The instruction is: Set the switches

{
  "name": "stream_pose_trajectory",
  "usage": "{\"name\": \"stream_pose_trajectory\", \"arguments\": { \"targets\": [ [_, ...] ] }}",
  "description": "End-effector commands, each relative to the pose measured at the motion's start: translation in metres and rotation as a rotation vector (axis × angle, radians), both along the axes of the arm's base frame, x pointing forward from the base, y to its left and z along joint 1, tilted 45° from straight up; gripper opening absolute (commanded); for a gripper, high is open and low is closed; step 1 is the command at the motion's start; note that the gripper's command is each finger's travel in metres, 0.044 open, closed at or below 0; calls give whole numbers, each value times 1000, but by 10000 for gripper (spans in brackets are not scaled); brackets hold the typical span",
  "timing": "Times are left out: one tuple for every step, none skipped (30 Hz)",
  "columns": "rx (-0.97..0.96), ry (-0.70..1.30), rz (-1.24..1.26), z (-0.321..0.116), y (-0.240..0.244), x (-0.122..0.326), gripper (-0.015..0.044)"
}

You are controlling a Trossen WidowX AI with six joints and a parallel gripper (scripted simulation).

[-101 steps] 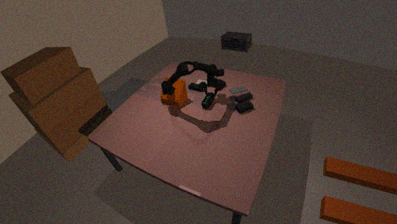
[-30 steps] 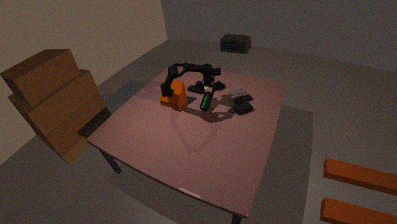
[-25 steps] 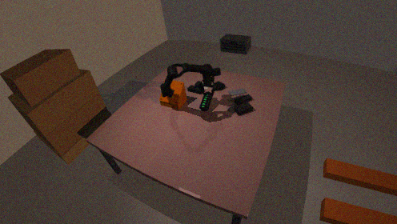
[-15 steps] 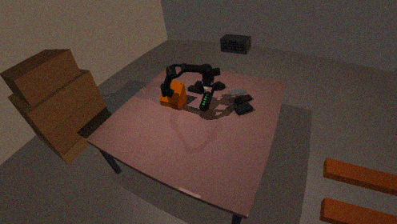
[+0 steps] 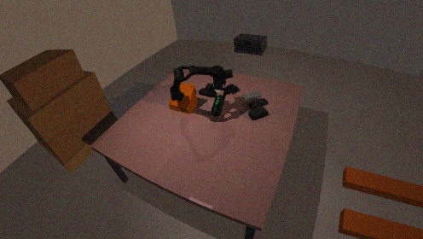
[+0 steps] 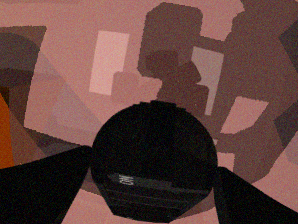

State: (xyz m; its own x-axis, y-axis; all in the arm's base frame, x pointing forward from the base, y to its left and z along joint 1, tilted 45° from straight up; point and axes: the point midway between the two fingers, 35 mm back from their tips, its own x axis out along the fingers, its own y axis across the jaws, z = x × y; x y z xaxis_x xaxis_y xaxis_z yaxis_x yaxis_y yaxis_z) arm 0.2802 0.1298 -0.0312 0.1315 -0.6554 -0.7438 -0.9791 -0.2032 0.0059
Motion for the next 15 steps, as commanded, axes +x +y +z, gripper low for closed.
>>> {"name": "stream_pose_trajectory", "arguments": {
  "targets": [
    [6,2,6,6,-1,0,335],
    [8,2,6,6,-1,1,335],
    [10,3,6,7,-1,1,335],
    [11,3,6,8,-1,1,335],
    [13,3,6,8,-2,1,335],
    [15,4,6,9,-2,1,335],
    [17,4,6,10,-2,1,335],
    [18,5,6,10,-2,1,335],
    [20,5,6,11,-2,1,335],
    [22,5,6,12,-3,1,335],
    [23,6,6,12,-3,1,335],
    [25,6,6,13,-3,1,335],
    [26,6,6,13,-3,1,335],
    [28,7,6,14,-3,1,335],
    [30,7,6,15,-4,1,335]
  ]
}}
